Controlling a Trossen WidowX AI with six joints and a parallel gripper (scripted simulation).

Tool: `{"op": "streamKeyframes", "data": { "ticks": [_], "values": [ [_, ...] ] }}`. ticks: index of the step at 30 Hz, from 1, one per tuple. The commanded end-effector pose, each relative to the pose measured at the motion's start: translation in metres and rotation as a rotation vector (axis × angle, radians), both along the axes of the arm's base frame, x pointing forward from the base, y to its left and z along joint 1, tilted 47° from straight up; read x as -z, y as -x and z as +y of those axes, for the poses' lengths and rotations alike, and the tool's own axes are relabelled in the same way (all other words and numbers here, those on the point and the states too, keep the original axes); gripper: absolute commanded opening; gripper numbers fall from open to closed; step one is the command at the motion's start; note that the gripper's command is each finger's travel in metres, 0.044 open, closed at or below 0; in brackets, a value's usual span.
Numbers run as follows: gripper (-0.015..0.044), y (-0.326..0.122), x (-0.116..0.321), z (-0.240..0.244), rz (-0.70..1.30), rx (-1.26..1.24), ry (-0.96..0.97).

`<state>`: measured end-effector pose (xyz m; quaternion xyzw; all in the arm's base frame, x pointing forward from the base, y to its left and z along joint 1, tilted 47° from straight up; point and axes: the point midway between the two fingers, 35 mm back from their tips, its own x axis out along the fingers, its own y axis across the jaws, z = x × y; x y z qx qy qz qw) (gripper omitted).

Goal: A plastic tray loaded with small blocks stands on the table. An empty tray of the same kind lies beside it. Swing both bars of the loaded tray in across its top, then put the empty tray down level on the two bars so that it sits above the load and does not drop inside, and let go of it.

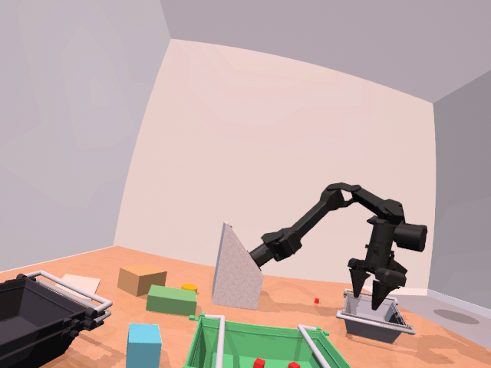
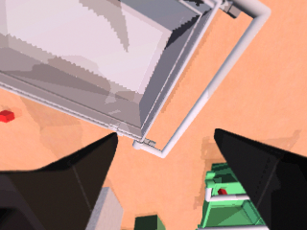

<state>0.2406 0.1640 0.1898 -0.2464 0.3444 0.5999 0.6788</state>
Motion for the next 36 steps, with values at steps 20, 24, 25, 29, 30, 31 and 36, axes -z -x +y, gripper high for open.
{"op": "streamKeyframes", "data": {
  "ticks": [20, 24, 25, 29, 30, 31, 36],
  "values": [
    [0.044, 0.13, -0.02, 0.035, -0.766, -0.756, -0.054],
    [0.044, 0.127, -0.01, 0.046, -0.765, -0.758, -0.052],
    [0.044, 0.126, -0.008, 0.049, -0.765, -0.758, -0.052],
    [0.044, 0.123, 0.004, 0.062, -0.763, -0.759, -0.051],
    [0.044, 0.123, 0.007, 0.066, -0.763, -0.759, -0.051],
    [0.044, 0.123, 0.01, 0.069, -0.763, -0.759, -0.051],
    [0.044, 0.123, 0.025, 0.084, -0.762, -0.759, -0.052]
  ]
}}
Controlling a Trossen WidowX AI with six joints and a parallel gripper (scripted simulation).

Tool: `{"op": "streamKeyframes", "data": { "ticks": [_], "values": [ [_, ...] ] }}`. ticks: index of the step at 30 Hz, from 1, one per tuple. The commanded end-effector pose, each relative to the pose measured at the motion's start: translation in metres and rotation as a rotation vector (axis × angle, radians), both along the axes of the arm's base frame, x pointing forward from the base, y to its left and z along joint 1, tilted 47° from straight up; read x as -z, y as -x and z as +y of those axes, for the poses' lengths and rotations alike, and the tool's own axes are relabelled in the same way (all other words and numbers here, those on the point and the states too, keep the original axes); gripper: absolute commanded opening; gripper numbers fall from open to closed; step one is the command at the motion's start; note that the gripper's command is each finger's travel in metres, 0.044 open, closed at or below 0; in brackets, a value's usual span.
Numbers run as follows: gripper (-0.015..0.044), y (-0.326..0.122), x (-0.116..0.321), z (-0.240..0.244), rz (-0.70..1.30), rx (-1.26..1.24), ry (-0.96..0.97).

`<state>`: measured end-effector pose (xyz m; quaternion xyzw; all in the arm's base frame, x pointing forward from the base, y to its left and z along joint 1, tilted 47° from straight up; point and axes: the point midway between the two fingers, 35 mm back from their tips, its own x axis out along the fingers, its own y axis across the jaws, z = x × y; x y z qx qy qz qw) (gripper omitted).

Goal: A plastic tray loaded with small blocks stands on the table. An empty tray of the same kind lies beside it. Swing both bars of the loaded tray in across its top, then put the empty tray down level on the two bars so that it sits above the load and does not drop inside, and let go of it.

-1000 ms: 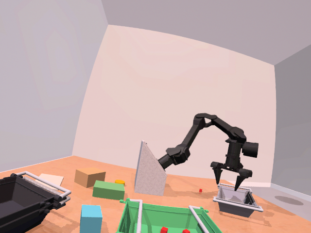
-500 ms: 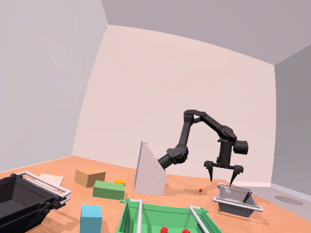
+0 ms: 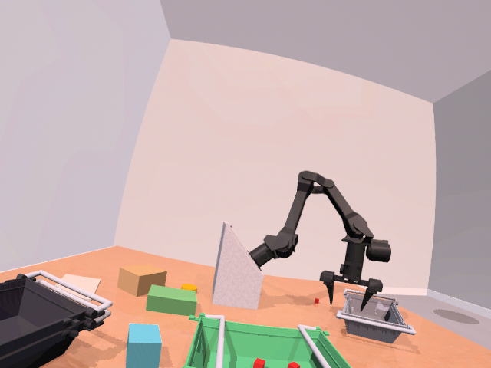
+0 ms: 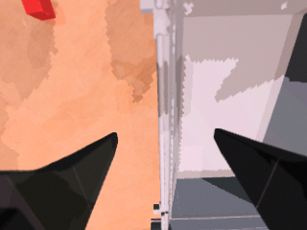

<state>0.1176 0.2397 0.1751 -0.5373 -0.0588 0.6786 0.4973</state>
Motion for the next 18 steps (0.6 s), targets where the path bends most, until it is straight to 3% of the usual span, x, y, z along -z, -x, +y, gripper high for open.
{"op": "streamKeyframes", "data": {
  "ticks": [1, 9, 18],
  "values": [
    [0.044, 0.0007, 0.0136, 0.0117, 0.006, 0.004, 0.005],
    [0.044, 0.0021, 0.0212, 0.019, 0.007, 0.004, 0.003],
    [0.0308, 0.0021, 0.0212, 0.019, 0.007, 0.004, 0.003]
  ]
}}
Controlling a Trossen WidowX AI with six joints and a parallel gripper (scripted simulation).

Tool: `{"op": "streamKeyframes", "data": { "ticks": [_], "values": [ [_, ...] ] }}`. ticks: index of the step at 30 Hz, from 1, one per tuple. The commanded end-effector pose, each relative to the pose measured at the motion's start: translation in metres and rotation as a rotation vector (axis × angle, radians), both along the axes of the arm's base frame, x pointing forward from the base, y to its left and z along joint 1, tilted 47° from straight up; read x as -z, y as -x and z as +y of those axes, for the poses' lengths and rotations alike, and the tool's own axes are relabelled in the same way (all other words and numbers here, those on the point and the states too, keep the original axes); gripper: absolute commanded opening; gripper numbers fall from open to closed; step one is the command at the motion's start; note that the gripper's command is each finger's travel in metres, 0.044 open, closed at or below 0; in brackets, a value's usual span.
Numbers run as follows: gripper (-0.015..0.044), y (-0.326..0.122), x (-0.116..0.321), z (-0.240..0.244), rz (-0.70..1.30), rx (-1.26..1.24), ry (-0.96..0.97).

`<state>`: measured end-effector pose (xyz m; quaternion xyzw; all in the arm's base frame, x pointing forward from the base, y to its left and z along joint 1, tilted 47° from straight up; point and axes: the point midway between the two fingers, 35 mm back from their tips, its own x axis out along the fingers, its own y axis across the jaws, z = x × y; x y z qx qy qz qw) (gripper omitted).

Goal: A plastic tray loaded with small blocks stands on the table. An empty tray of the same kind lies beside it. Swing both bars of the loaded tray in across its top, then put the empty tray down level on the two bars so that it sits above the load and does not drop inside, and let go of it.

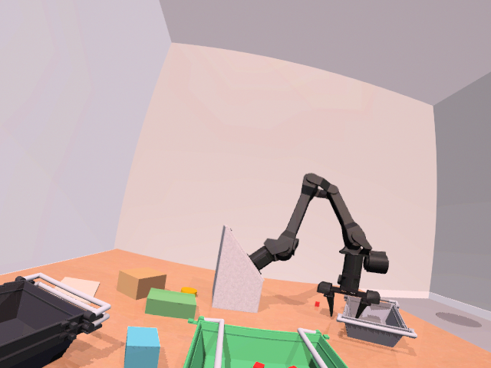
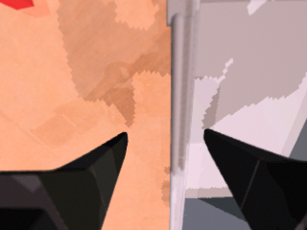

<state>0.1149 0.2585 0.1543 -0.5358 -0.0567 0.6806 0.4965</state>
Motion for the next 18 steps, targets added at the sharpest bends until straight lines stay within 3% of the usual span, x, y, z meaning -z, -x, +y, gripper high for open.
{"op": "streamKeyframes", "data": {
  "ticks": [1, 5, 18],
  "values": [
    [0.0293, -0.0006, 0.0004, 0.0002, 0.001, 0.005, 0.001],
    [0.0235, -0.0006, 0.0004, 0.0002, 0.001, 0.005, 0.001],
    [0.0148, -0.0006, 0.0004, 0.0002, 0.001, 0.005, 0.001]
  ]
}}
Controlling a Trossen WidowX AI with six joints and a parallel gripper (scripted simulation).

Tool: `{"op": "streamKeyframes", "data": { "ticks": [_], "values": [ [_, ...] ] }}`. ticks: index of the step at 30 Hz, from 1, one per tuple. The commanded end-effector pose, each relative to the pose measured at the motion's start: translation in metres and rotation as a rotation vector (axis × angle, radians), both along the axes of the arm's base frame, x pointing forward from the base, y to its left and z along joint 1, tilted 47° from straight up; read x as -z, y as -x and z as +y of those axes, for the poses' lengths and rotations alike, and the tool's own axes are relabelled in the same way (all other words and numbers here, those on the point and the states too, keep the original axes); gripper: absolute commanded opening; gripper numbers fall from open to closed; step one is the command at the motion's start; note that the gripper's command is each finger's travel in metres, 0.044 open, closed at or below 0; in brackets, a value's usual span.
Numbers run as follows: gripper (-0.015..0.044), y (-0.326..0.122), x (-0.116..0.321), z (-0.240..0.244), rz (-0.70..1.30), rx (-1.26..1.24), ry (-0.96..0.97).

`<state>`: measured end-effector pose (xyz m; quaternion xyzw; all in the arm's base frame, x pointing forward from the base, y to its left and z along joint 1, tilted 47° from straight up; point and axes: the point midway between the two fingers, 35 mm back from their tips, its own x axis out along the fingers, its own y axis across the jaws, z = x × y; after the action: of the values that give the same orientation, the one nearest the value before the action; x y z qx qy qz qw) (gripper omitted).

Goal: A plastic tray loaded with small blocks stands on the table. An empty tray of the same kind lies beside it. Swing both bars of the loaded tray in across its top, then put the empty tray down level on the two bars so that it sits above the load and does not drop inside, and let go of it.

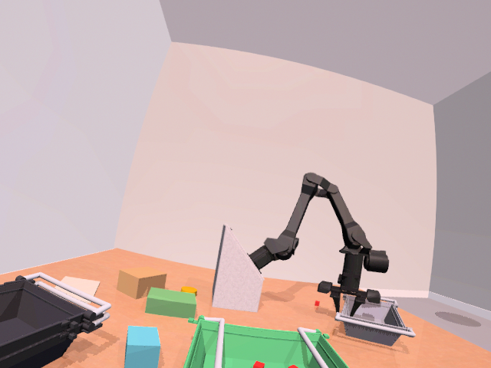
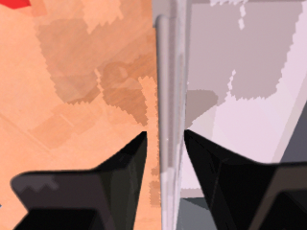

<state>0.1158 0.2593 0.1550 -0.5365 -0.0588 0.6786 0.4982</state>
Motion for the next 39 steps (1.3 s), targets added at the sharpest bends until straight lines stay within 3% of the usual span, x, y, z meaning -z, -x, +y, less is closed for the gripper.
{"op": "streamKeyframes", "data": {
  "ticks": [1, 22, 39],
  "values": [
    [0.0141, 0.0, 0.001, -0.001, 0.006, 0.003, 0.005],
    [0.0001, -0.001, -0.005, -0.006, 0.005, 0.002, 0.007],
    [0.0, 0.006, -0.053, -0.059, 0.003, 0.003, 0.008]
  ]
}}
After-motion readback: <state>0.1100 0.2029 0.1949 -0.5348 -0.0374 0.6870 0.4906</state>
